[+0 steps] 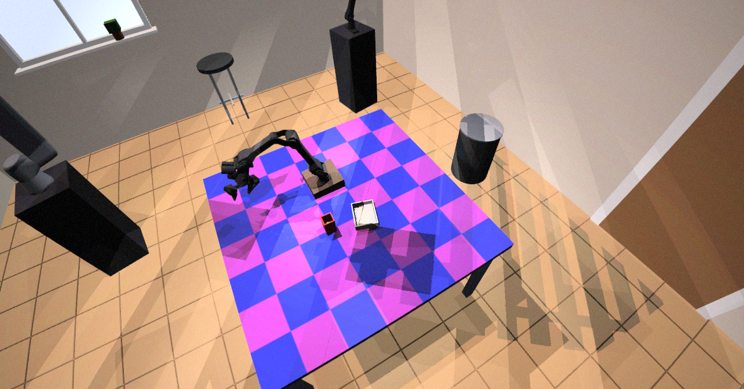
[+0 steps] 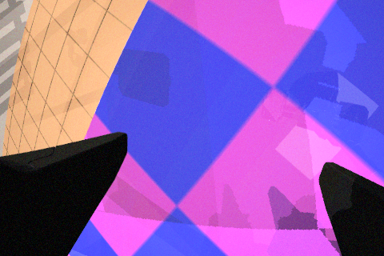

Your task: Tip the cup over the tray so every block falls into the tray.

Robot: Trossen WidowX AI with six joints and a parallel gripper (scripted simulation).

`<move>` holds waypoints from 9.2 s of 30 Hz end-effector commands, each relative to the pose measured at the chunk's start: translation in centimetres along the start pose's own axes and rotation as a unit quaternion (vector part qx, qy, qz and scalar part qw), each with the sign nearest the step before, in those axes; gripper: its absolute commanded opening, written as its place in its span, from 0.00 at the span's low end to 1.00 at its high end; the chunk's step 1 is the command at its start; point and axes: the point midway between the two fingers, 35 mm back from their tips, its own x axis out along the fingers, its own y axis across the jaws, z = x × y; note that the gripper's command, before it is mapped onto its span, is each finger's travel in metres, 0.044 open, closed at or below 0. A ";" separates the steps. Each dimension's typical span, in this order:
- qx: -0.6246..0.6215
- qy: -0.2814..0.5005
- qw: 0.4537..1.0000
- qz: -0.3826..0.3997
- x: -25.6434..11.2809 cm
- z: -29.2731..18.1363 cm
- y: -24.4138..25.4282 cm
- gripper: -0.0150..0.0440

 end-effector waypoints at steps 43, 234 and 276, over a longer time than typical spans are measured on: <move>-0.769 0.064 0.404 0.492 -11.2 -36.4 -12.0 1.00; -0.785 0.069 0.303 0.535 -8.5 -48.0 -14.6 0.25; -0.784 0.124 0.215 0.569 -15.9 -57.3 -24.1 0.25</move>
